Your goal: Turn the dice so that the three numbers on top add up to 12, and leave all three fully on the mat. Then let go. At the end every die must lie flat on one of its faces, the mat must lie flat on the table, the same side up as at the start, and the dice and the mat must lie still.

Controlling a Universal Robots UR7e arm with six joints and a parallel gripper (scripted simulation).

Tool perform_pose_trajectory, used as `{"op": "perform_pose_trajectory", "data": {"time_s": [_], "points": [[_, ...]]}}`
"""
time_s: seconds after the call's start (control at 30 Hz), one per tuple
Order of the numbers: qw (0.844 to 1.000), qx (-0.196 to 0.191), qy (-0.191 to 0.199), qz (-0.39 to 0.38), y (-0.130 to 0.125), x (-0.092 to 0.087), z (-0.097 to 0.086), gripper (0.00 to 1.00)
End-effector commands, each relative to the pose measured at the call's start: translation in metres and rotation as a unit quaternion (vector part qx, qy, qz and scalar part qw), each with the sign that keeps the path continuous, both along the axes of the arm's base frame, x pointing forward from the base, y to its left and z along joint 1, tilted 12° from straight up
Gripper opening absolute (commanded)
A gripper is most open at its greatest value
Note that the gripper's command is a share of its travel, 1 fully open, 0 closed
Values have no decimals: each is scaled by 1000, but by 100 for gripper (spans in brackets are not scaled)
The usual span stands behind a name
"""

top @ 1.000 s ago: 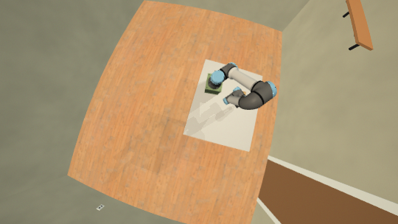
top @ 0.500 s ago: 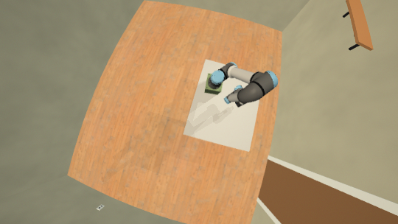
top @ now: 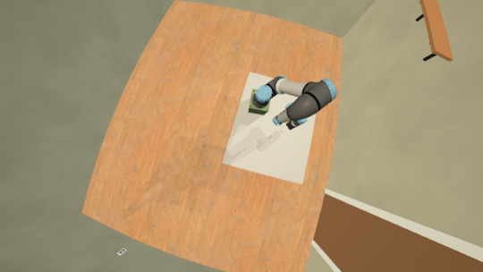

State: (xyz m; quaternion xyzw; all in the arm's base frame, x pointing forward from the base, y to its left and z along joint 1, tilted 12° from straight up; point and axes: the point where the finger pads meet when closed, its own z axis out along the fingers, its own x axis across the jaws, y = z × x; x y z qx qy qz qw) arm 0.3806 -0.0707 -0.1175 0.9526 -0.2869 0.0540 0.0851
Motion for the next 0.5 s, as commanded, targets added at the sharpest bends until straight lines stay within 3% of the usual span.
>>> {"op": "perform_pose_trajectory", "data": {"time_s": [0.0,0.47], "points": [[1000,0,0,0,0,0,1,40],[1000,1,-2,-11,5,2,0,40]]}}
